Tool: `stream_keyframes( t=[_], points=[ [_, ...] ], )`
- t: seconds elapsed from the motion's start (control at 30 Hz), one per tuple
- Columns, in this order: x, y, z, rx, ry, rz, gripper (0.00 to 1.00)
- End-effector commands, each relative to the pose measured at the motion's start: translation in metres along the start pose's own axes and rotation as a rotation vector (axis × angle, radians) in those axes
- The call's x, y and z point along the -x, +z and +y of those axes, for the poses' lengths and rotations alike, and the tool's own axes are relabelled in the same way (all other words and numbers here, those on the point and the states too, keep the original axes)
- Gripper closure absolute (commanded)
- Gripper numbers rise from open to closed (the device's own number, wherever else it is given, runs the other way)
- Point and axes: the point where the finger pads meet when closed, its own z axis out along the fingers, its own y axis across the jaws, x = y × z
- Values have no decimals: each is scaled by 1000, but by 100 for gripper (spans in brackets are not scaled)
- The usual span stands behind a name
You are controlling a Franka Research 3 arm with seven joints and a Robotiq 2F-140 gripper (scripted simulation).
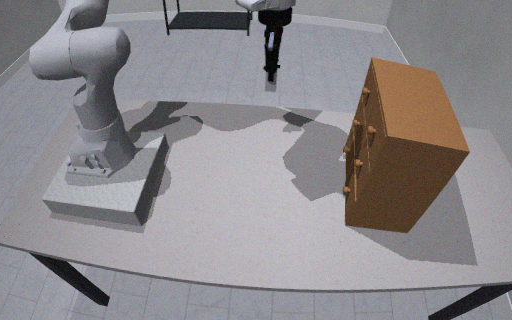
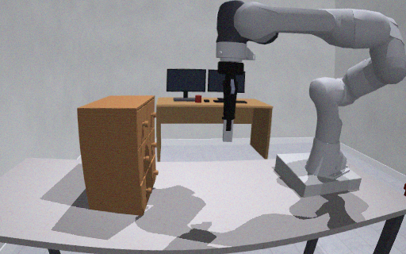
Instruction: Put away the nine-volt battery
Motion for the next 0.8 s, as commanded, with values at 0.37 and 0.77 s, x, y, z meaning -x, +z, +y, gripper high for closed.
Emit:
stream_keyframes(
  t=[0.37, 0.77],
  points=[
    [0, 0, 0, 1, 3, 1, 0],
    [0, 0, 0, 1, 3, 1, 0]
  ],
)
